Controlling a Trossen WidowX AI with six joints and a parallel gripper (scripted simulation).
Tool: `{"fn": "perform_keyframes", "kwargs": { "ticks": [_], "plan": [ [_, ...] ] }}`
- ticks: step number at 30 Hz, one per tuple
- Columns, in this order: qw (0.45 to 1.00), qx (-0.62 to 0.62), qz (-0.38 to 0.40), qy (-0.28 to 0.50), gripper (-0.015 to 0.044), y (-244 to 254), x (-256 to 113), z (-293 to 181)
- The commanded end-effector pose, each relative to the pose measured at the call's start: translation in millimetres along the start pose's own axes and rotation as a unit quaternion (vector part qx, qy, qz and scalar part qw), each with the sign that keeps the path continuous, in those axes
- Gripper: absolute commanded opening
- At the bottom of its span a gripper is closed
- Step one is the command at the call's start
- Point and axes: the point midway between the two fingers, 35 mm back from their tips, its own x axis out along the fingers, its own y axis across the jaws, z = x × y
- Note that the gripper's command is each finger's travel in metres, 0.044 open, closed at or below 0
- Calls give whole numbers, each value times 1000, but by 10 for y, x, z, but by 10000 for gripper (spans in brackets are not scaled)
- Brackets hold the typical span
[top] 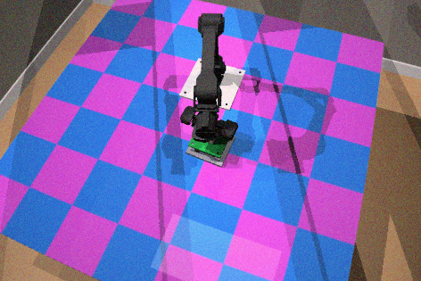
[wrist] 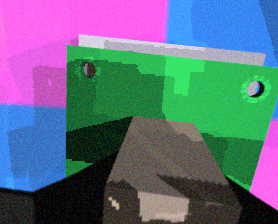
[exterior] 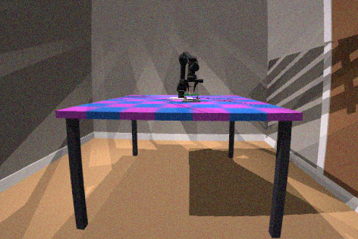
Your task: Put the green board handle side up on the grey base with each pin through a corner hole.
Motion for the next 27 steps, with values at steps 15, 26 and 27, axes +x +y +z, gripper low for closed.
{"fn": "perform_keyframes", "kwargs": {
  "ticks": [15, 26, 27],
  "plan": [
    [1000, 0, 0, 0, 0, 1, 29, 2],
    [1000, -1, 0, 0, 0, 1, 76, 1],
    [1000, -1, 0, 0, 0, 1, 80, 1]
  ]
}}
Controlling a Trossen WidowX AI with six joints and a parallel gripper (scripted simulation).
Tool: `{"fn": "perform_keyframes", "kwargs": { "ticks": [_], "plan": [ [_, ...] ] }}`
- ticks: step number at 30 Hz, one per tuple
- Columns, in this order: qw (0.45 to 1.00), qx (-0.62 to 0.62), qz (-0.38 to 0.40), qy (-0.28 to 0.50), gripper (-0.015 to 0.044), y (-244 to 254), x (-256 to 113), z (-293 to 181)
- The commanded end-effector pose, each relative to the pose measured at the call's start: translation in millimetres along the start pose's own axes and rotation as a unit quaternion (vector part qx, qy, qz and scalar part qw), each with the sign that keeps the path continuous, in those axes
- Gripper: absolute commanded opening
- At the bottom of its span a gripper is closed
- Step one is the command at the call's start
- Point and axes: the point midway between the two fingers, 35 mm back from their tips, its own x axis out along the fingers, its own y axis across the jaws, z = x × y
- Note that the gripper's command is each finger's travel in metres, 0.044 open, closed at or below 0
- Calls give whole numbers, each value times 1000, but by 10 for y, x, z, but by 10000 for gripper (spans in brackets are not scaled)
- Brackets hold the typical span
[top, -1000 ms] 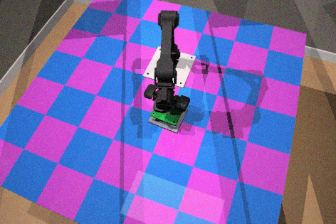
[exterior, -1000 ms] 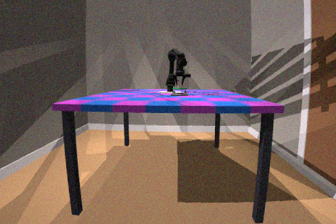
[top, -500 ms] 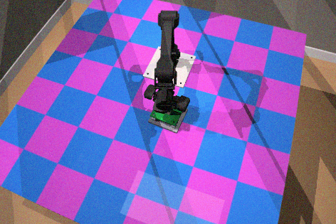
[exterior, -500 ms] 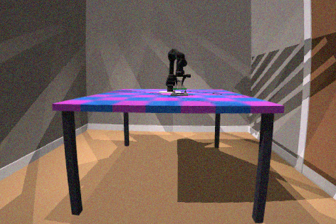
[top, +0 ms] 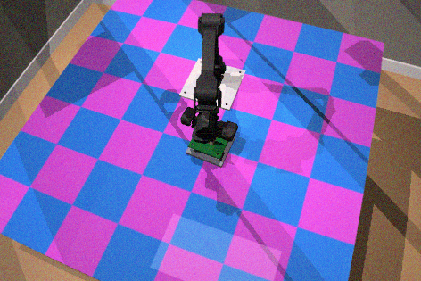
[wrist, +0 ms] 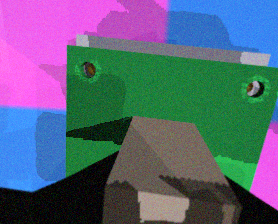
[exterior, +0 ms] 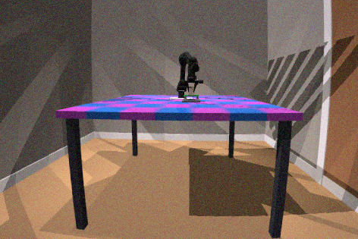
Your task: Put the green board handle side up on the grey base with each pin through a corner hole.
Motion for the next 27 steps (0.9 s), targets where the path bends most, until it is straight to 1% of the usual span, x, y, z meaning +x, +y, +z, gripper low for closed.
{"fn": "perform_keyframes", "kwargs": {
  "ticks": [1, 10, 27],
  "plan": [
    [1000, -1, 0, 0, 0, 0, 22, -1],
    [1000, -1, 0, 0, 0, 0, 60, -1],
    [1000, 0, 0, 0, 440, 1, 18, 1]
  ]
}}
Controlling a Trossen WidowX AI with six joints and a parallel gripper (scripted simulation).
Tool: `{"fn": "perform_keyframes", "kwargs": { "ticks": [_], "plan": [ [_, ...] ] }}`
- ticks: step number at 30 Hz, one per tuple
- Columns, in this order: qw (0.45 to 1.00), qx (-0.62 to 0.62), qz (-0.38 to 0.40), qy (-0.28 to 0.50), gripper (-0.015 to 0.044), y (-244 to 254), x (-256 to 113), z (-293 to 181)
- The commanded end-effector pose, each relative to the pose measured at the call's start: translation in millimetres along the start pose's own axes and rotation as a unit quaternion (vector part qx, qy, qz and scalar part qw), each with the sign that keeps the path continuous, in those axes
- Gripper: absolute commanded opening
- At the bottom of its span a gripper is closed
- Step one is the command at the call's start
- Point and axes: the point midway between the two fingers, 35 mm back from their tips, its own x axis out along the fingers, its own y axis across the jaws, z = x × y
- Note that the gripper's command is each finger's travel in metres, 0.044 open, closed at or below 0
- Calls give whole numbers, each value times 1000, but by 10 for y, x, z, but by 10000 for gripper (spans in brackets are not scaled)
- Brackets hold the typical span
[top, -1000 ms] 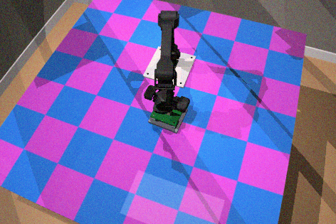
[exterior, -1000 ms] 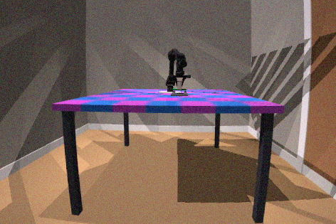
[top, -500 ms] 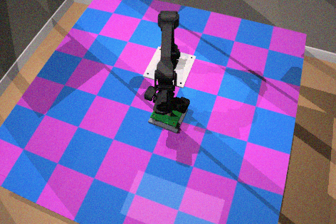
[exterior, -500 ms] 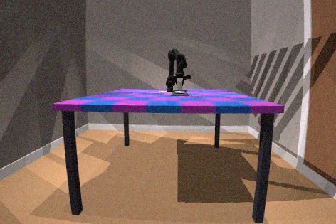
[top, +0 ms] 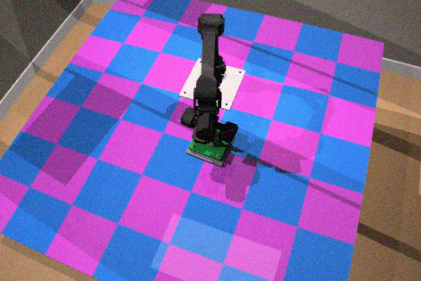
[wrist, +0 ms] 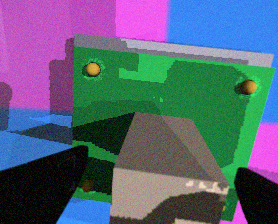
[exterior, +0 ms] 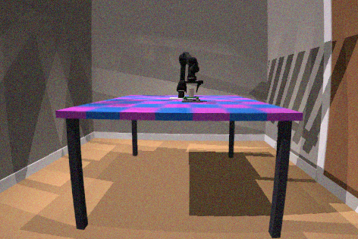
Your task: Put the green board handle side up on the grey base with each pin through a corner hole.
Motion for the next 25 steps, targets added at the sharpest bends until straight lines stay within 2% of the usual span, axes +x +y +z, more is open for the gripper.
{"fn": "perform_keyframes", "kwargs": {
  "ticks": [1, 12, 17, 25],
  "plan": [
    [1000, 0, 0, 0, 440, 1, -55, 4],
    [1000, 0, 0, 0, 440, -1, -414, 1],
    [1000, 1, 0, 0, 440, -11, -816, -24],
    [1000, 1, 0, 0, 440, -12, -834, -27]
  ]
}}
